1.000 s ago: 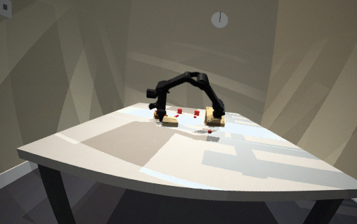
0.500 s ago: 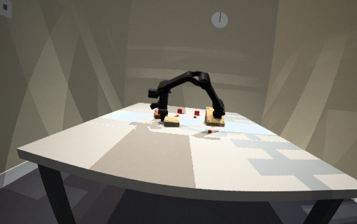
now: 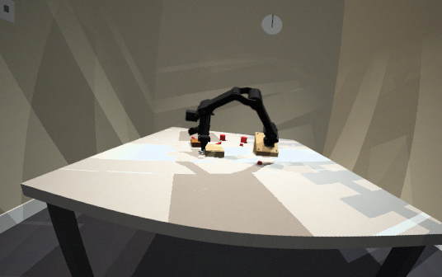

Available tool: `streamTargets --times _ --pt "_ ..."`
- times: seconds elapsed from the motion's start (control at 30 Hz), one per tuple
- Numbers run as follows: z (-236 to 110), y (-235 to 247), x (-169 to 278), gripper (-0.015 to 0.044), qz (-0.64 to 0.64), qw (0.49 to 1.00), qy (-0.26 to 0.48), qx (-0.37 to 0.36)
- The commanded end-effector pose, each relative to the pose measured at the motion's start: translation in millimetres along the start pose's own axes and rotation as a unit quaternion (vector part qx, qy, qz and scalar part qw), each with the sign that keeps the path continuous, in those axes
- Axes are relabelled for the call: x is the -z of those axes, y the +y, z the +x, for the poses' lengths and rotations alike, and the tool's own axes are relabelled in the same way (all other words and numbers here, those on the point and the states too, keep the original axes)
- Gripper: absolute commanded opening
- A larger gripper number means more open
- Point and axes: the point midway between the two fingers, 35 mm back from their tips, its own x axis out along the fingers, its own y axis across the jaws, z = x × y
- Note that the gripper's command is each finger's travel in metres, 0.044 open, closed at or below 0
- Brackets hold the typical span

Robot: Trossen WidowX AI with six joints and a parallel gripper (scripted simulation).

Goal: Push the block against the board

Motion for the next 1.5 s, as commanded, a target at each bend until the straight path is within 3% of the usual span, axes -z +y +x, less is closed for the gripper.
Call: streamTargets --times 0.0,1.47 --pt "1.3 0.0 7.5 0.0 0.001 1.0 0.004 -0.001" --pt "1.7 -0.1 20.8 0.0 0.001 1.0 0.004 -0.001"
